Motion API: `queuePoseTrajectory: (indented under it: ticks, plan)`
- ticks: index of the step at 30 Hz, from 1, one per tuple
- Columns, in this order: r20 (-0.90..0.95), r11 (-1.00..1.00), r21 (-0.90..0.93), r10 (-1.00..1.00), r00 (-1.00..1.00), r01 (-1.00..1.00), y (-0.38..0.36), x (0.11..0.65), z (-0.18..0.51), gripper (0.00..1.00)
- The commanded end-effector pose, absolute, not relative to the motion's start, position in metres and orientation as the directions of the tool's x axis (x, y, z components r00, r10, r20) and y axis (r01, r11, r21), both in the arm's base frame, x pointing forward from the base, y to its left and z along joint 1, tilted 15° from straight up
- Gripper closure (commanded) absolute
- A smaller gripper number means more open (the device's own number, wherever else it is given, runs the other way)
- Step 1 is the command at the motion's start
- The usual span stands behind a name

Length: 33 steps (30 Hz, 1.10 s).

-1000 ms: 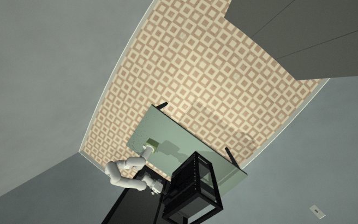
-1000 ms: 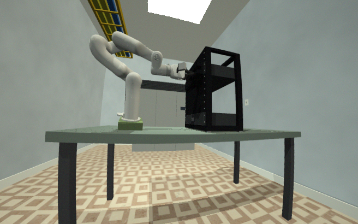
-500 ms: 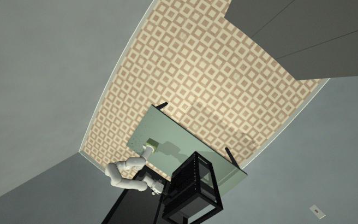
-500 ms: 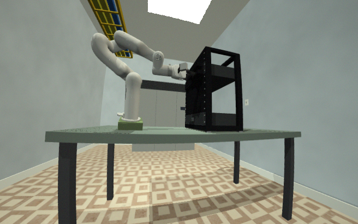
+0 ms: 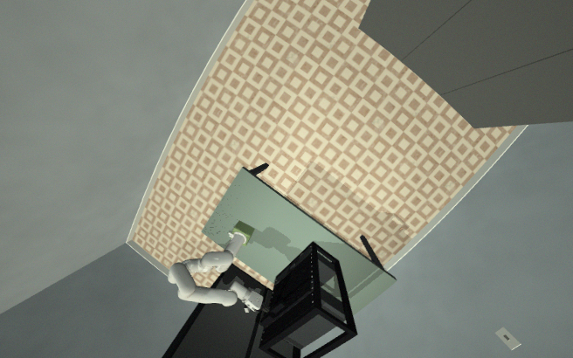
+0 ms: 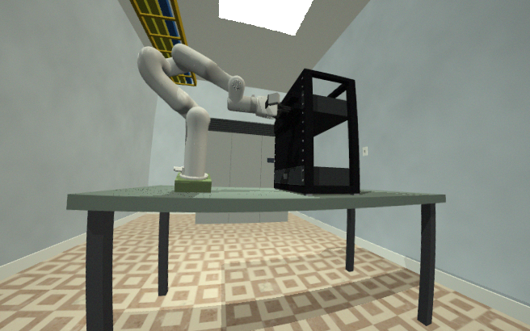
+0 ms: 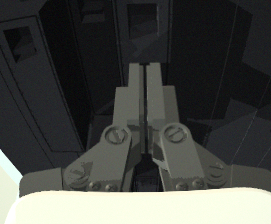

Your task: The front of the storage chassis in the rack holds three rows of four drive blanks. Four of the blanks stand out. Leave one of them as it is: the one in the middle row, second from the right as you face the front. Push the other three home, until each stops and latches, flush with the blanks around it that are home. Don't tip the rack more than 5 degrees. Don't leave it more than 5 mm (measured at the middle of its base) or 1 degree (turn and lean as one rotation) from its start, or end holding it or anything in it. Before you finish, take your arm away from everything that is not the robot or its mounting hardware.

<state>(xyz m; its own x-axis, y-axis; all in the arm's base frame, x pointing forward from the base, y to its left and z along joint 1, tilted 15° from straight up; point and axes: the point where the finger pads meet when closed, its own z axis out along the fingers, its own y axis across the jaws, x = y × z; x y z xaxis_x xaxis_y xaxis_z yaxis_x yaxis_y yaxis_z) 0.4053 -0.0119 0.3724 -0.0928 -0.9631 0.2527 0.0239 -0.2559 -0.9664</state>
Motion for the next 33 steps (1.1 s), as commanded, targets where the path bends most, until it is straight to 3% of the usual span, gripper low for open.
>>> queuePoseTrajectory:
  ticks: [1, 33]
  plan:
    - [0.252, -0.256, -0.966, -0.963, -0.094, 0.027, -0.012, 0.407, 0.374, 1.0]
    - [0.252, -0.256, -0.966, -0.963, -0.094, 0.027, -0.013, 0.42, 0.375, 1.0]
